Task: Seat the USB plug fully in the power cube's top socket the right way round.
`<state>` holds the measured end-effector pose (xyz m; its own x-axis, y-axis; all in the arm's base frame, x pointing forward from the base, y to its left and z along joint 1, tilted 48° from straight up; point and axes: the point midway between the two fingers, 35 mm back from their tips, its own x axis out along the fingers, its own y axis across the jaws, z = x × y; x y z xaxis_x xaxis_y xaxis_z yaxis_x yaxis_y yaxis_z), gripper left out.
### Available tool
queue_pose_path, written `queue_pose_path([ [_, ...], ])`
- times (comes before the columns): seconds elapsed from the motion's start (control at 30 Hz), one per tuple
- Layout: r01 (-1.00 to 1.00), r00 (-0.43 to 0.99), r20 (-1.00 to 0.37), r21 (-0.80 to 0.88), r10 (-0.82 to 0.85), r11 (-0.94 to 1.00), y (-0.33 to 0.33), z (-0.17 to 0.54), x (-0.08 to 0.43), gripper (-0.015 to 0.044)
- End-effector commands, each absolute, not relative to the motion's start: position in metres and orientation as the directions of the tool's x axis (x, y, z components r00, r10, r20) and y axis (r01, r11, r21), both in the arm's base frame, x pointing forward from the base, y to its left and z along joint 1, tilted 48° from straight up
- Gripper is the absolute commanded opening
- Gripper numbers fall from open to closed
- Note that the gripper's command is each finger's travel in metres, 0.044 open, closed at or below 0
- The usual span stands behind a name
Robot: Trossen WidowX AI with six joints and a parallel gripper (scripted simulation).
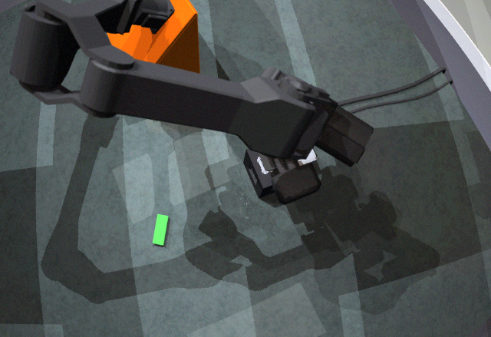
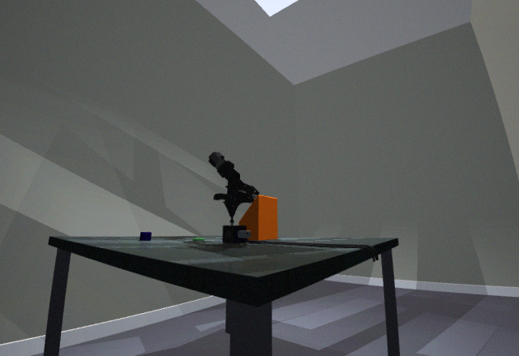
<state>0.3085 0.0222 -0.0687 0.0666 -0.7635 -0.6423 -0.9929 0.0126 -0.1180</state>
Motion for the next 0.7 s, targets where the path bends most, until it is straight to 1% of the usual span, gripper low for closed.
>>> queue_pose_path([
  [0.0, -0.994, 0.068, -0.639, -0.113, -0.767, 0.006, 0.0212, -0.0693, 0.3084, 0.0000],
  [0.67, -0.994, 0.068, -0.638, -0.113, -0.767, 0.006, 0.0194, -0.0709, 0.3086, 0.0000],
])
